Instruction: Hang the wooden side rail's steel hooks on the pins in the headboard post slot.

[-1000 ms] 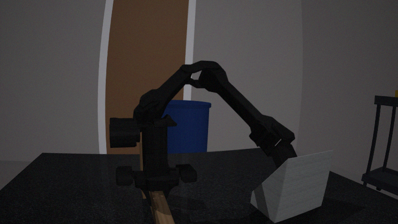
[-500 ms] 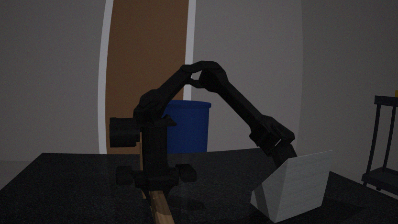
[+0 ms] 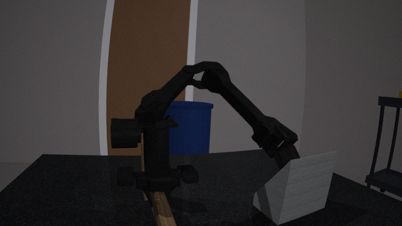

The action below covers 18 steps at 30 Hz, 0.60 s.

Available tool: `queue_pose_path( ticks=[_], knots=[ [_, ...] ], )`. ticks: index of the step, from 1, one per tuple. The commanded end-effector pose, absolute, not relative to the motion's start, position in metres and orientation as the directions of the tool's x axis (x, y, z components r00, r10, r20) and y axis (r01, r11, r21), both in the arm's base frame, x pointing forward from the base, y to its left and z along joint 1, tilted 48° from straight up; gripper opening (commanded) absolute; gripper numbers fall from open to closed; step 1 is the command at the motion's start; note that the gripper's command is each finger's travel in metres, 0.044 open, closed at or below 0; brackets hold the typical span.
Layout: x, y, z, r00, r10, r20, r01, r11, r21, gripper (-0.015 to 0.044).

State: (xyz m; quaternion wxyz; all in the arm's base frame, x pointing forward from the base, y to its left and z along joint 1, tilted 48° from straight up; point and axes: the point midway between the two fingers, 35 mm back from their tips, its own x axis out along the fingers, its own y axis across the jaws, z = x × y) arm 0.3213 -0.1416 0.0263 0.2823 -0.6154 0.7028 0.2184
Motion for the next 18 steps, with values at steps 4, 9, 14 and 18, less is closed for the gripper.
queue_pose_path(
  ticks=[4,9,14,18],
  knots=[
    [0.3223,-0.1424,0.0281,-0.079,-0.744,-0.664,-0.989,0.142,-0.042,0.0000],
    [0.3217,-0.1428,0.0284,-0.079,-0.744,-0.663,-0.989,0.142,-0.042,0.0000],
    [0.3211,-0.1430,0.0289,-0.079,-0.744,-0.663,-0.989,0.142,-0.042,0.0000],
    [0.3214,-0.1432,0.0294,-0.079,-0.744,-0.663,-0.989,0.142,-0.042,0.0000]
  ],
)
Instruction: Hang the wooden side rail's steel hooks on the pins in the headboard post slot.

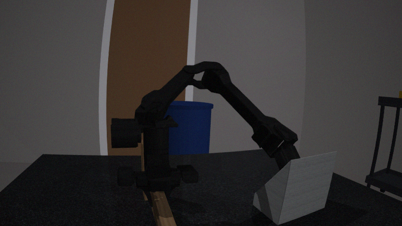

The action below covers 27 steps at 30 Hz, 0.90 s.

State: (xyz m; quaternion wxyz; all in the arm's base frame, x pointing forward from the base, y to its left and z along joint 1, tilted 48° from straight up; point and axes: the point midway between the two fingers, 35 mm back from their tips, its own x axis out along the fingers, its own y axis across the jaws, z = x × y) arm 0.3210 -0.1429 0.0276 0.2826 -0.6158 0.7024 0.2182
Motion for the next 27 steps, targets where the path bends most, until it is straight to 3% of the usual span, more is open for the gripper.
queue_pose_path(
  ticks=[1,27],
  knots=[
    [0.3215,-0.1432,0.0295,-0.079,-0.744,-0.663,-0.989,0.142,-0.042,0.0000],
    [0.3225,-0.1449,0.0321,-0.079,-0.744,-0.663,-0.989,0.142,-0.042,0.0000]
  ],
)
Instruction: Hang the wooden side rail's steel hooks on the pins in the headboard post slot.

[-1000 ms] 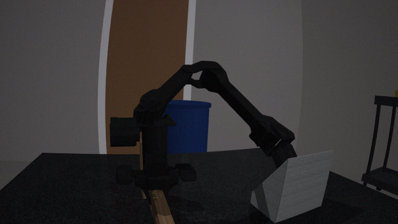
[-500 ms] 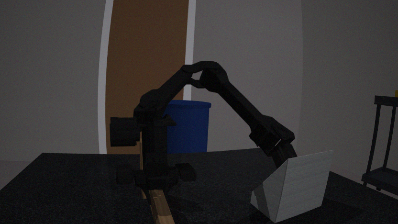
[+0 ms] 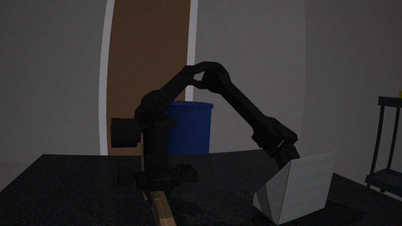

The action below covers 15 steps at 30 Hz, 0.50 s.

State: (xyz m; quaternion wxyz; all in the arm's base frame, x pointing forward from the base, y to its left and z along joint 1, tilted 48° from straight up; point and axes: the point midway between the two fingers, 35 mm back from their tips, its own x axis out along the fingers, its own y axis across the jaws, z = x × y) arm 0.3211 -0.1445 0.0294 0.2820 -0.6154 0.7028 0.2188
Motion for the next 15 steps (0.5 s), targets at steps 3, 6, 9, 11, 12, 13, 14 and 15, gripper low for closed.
queue_pose_path(
  ticks=[3,6,9,11,12,13,14,15],
  knots=[
    [0.3221,-0.1451,0.0324,-0.079,-0.744,-0.663,-0.989,0.142,-0.042,0.0000],
    [0.3217,-0.1453,0.0326,-0.079,-0.744,-0.663,-0.989,0.142,-0.042,0.0000],
    [0.3213,-0.1455,0.0328,-0.079,-0.744,-0.663,-0.989,0.142,-0.042,0.0000],
    [0.3211,-0.1457,0.0329,-0.079,-0.744,-0.663,-0.989,0.142,-0.042,0.0000],
    [0.3210,-0.1458,0.0329,-0.079,-0.744,-0.663,-0.989,0.142,-0.042,0.0000],
    [0.3208,-0.1459,0.0330,-0.079,-0.744,-0.663,-0.989,0.142,-0.042,0.0000],
    [0.3207,-0.1459,0.0331,-0.079,-0.744,-0.663,-0.989,0.142,-0.042,0.0000],
    [0.3207,-0.1460,0.0331,-0.079,-0.744,-0.663,-0.989,0.142,-0.042,0.0000]
  ],
)
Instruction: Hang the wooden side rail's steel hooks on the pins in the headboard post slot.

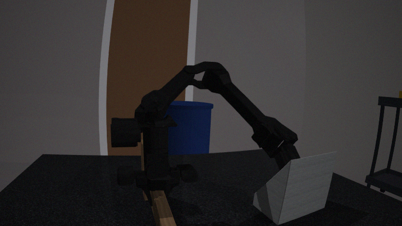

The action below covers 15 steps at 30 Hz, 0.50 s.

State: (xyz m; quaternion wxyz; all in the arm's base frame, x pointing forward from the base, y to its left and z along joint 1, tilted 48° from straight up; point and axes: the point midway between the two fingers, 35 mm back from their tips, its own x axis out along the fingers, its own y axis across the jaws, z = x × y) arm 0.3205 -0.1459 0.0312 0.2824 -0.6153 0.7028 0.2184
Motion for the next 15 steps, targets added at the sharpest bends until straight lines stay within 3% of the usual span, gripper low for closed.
queue_pose_path(
  ticks=[1,15],
  knots=[
    [0.3207,-0.1461,0.0332,-0.079,-0.744,-0.663,-0.989,0.142,-0.042,0.0000],
    [0.3219,-0.1476,0.0342,-0.079,-0.744,-0.663,-0.989,0.142,-0.042,0.0000]
  ],
)
